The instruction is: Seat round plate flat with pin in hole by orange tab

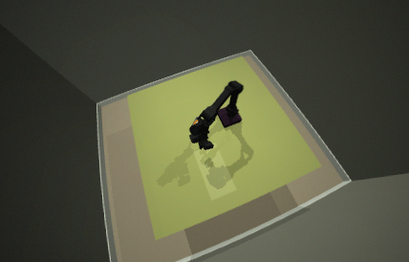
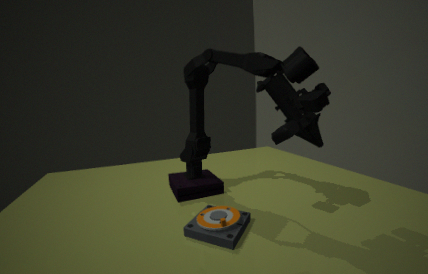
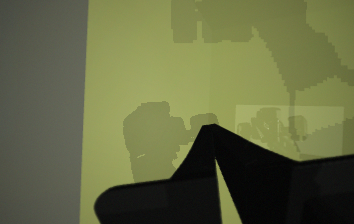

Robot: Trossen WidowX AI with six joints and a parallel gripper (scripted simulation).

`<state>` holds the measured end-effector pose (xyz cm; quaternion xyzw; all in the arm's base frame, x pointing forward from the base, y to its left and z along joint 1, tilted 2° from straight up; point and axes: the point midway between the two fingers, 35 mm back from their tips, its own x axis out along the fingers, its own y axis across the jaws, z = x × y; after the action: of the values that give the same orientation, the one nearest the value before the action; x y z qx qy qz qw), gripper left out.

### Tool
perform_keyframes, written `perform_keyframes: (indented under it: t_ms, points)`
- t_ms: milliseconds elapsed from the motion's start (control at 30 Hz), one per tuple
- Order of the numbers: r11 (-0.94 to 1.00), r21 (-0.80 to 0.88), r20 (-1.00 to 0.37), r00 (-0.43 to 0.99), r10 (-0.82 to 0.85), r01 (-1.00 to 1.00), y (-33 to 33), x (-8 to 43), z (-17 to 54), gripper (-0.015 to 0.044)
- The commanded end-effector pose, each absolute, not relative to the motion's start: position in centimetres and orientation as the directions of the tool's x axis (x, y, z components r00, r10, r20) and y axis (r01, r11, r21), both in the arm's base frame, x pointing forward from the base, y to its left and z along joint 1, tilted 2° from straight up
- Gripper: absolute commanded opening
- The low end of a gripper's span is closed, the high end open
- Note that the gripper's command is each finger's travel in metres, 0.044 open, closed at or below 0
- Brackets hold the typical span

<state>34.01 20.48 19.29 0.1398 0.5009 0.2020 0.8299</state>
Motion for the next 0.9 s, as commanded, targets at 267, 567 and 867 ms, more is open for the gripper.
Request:
perform_keyframes:
  t_ms: [267, 567, 867]
  points:
    - [0.995, 0.101, -0.971, 0.217, 0.103, -0.019, 2.0, 35.6, 11.6, 0.0000]
    - [1.000, 0.028, -0.999, 0.026, 0.027, 0.013, -5.7, 32.6, 8.9, 0.0000]
    - [1.000, 0.028, -0.999, 0.026, 0.028, 0.013, -5.5, 32.8, 5.5, 0.0000]
